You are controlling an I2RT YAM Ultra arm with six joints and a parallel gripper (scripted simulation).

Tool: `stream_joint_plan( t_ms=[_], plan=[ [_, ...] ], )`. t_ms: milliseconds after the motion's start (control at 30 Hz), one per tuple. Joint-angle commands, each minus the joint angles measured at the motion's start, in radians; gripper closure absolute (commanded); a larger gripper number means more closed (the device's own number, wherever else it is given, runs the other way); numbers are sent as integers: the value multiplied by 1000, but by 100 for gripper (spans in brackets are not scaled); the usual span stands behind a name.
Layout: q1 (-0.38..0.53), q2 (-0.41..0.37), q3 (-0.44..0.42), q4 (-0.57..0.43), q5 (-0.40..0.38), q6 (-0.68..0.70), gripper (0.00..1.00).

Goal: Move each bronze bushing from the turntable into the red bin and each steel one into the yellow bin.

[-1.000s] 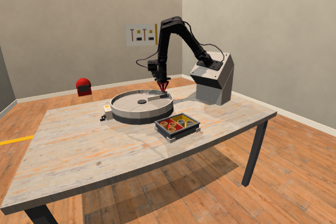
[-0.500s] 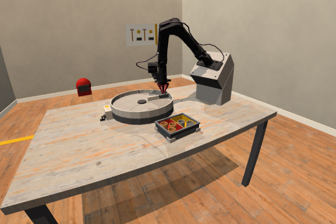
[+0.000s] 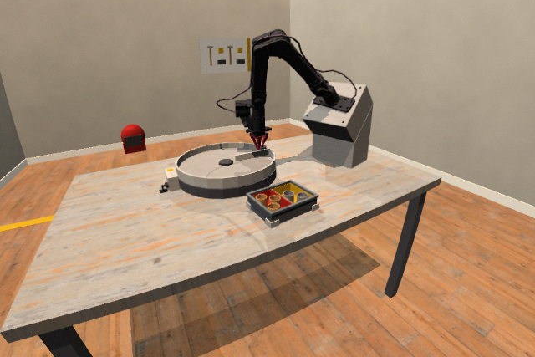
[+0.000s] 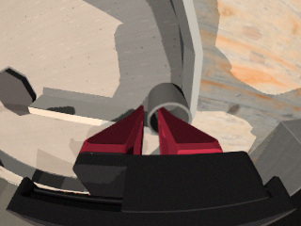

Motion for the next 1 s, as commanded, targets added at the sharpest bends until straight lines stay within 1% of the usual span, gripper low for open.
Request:
stream_joint_plan(
  t_ms=[0, 800, 833, 967],
  plan=[
    [-10, -9, 11, 5, 16, 5, 86],
    [-10, -9, 11, 5, 16, 5, 86],
    [-10, -9, 11, 5, 16, 5, 100],
    [-10, -8, 11, -7, 16, 4, 100]
  ],
)
